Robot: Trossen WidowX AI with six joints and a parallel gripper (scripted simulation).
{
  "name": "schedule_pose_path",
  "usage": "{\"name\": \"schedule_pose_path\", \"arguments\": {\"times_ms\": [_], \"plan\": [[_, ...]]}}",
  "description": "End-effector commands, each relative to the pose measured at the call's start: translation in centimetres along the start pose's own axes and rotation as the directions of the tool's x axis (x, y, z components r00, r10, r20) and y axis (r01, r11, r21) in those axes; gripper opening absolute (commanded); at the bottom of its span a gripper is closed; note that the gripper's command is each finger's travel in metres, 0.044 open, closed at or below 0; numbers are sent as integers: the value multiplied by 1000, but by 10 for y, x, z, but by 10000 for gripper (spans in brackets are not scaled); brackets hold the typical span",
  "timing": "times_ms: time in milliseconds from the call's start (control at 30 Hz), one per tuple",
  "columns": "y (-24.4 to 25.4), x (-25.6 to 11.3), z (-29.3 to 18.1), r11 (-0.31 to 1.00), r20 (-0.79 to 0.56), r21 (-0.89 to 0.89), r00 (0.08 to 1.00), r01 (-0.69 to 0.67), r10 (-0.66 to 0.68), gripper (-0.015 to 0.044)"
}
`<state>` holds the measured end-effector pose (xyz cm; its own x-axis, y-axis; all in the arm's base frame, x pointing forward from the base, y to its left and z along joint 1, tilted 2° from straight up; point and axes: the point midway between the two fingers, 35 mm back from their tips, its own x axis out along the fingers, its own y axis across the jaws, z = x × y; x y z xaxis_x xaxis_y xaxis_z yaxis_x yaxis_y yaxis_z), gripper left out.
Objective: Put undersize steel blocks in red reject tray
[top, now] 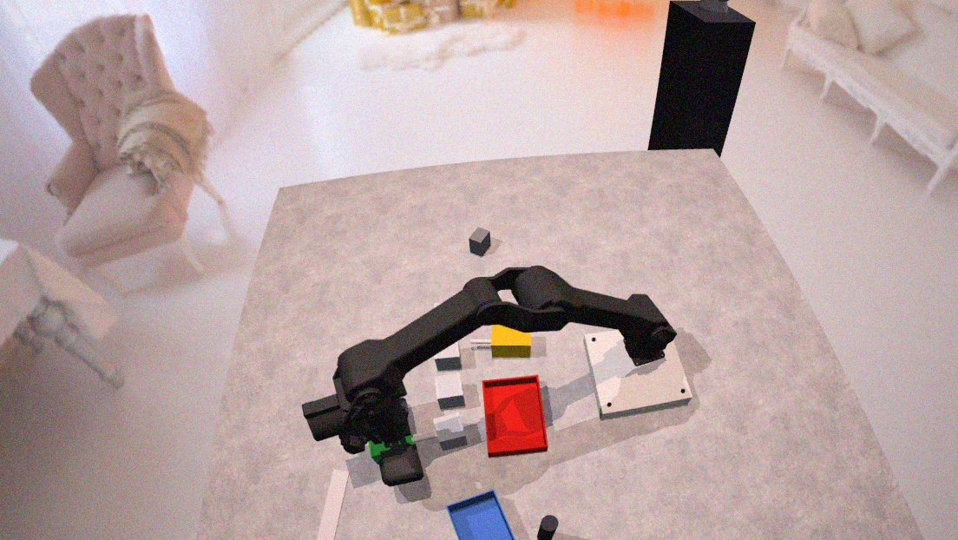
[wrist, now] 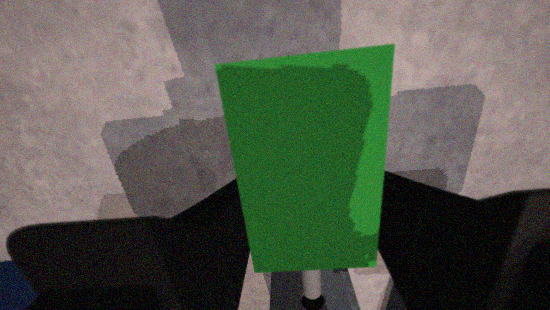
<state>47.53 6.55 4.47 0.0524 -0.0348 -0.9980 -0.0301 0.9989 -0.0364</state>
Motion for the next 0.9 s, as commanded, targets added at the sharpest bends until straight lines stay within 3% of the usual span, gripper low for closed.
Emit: {"name": "schedule_pose_path", "arguments": {"times_ms": [0,867], "plan": [[0,-6,3,1000,15,-2,1000,-1,1,0],[0,-4,-1,1000,14,-2,1000,-1,1,0]]}}
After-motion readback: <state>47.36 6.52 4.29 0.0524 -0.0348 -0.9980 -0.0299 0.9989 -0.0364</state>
